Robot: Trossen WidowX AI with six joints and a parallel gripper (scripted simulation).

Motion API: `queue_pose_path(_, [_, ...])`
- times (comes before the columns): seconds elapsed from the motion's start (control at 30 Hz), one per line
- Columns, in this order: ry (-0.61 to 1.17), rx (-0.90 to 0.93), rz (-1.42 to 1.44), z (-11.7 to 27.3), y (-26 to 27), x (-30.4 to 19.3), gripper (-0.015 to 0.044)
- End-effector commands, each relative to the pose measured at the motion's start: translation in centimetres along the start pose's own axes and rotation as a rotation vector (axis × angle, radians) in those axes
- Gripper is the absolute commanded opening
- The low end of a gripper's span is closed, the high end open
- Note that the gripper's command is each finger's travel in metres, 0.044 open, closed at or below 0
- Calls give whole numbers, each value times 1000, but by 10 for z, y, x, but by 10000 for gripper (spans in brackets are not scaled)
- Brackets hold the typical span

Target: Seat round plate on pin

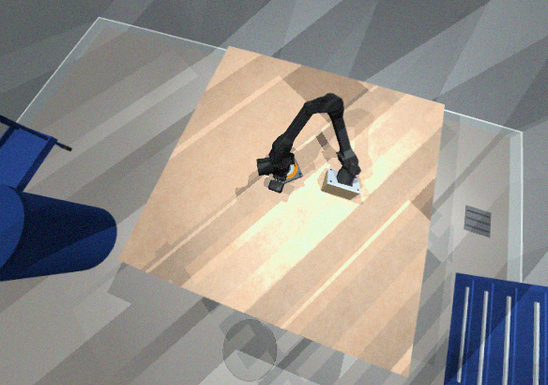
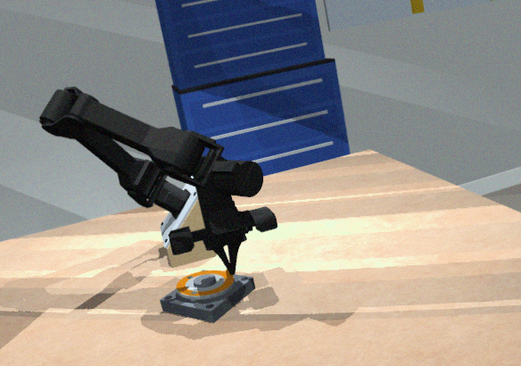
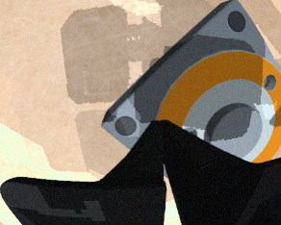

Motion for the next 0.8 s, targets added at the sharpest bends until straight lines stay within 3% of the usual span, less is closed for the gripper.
queue_pose_path(0.0, [18, -1, 6, -3, 0, -6, 0])
queue_pose_path(0.77, [18, -1, 6, -3, 0, -8, 0])
Point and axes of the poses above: the point midway between the two fingers, 35 mm back from their tips, its own z axis back along the fingers, its own y axis across the jaws, x = y × z, the point moved 7 cm from there along z, back along the fingers, and after that the axes turned 3 degrees about -z, right-handed, at the moved point
